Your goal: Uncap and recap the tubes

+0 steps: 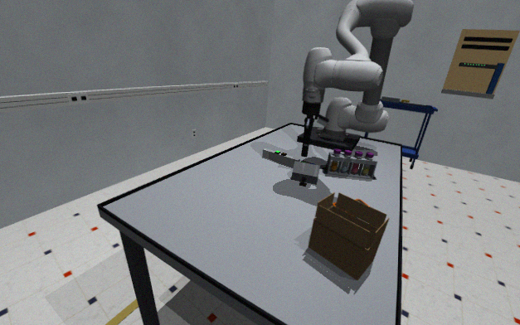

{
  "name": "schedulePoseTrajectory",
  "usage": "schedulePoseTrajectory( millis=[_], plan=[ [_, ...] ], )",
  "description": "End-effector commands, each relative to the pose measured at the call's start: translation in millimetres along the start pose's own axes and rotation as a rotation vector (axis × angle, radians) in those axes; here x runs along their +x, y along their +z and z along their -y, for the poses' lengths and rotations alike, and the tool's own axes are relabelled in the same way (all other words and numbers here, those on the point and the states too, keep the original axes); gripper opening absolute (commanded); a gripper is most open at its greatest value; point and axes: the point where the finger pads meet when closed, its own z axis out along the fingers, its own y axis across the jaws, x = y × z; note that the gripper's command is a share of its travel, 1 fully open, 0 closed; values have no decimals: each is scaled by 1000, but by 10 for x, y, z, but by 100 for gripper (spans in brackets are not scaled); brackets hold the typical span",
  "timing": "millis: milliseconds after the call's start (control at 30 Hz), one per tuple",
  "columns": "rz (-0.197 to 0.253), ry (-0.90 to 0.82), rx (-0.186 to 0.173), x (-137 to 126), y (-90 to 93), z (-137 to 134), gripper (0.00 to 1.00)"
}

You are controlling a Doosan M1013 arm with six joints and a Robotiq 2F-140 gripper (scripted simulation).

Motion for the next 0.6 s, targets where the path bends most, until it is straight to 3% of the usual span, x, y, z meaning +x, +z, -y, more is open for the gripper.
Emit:
schedulePoseTrajectory(
  millis=[0, 233, 567],
  plan=[
    [0, 0, -2, -4, -6, -9, 10],
    [0, 0, -2, -4, 174, -9, 10],
    [0, 0, -2, -4, 174, -9, 10]
  ],
)
